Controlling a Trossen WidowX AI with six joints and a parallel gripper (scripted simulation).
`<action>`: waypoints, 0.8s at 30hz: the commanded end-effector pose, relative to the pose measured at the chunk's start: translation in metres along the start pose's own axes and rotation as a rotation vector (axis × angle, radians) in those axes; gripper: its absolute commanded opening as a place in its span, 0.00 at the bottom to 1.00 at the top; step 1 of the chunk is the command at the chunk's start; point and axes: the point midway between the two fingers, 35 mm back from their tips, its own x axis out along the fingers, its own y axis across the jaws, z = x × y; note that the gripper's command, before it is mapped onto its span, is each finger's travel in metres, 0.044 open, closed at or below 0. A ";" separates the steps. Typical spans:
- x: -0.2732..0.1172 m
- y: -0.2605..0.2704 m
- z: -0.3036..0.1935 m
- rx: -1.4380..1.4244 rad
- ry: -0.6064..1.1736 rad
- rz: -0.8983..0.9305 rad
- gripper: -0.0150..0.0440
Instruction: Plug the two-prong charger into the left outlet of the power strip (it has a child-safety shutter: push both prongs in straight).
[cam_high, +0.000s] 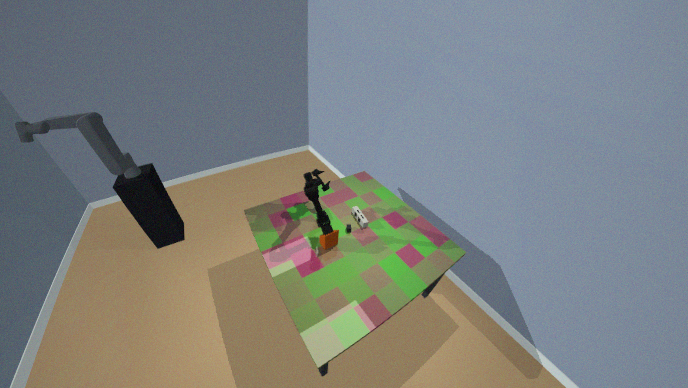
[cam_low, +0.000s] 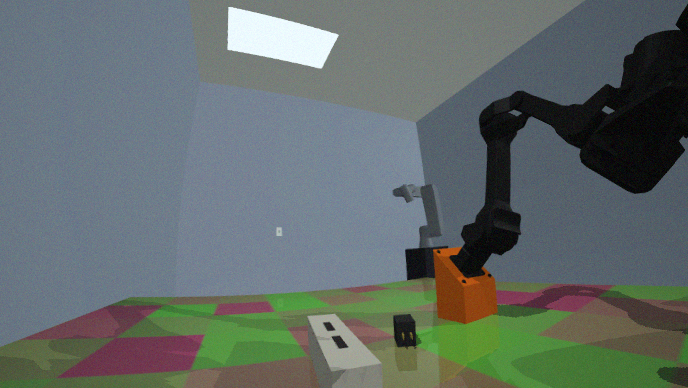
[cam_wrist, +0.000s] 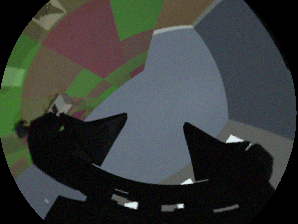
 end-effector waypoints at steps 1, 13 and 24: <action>0.008 0.014 0.006 -0.047 -0.018 0.031 1.00; 0.031 0.064 0.009 -0.150 -0.053 0.167 1.00; 0.048 0.116 0.003 -0.220 -0.087 0.327 1.00</action>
